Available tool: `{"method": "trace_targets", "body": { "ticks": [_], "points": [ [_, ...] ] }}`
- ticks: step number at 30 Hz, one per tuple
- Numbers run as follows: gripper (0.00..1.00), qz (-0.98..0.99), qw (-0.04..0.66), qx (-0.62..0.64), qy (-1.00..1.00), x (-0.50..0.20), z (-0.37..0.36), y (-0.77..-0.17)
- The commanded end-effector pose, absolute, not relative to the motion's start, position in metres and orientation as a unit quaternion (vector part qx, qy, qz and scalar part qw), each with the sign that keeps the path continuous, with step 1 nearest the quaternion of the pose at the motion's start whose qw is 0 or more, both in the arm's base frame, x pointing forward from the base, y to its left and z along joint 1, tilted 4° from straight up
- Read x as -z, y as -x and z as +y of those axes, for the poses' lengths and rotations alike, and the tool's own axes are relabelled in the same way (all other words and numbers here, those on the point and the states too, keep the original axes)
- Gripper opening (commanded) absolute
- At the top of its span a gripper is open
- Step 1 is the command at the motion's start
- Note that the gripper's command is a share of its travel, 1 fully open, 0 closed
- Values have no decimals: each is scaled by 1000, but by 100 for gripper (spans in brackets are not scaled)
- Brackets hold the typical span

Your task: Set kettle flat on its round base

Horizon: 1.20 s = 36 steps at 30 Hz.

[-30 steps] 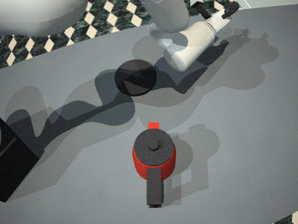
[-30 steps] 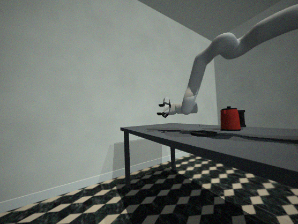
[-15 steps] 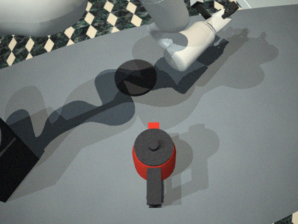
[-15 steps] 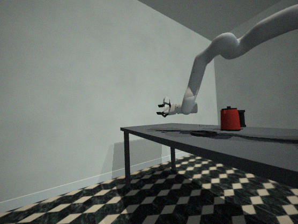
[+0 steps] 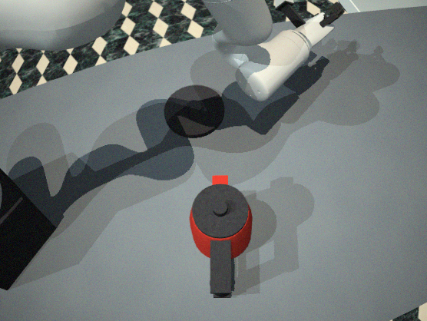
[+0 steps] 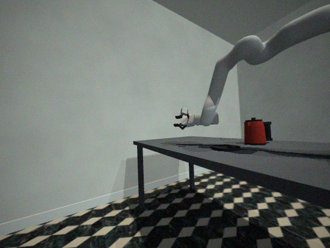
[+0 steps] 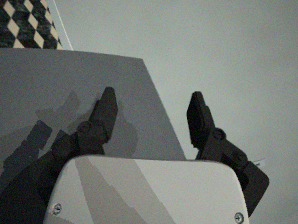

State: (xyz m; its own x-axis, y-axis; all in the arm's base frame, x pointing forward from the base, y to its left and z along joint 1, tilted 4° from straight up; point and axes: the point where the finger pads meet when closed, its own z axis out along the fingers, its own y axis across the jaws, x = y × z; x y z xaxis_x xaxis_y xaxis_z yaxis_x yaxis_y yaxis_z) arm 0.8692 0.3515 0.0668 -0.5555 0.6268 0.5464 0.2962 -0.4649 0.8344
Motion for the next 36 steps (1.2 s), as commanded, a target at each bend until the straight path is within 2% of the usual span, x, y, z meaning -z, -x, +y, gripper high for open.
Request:
{"method": "trace_targets", "body": {
  "ticks": [1,16,36],
  "points": [
    [81,504,114,-719,-464,-70,349,-873],
    [81,500,111,-682,-522,-77,324,-891],
    [81,461,99,-573,-670,-96,249,-912]
  ]
}}
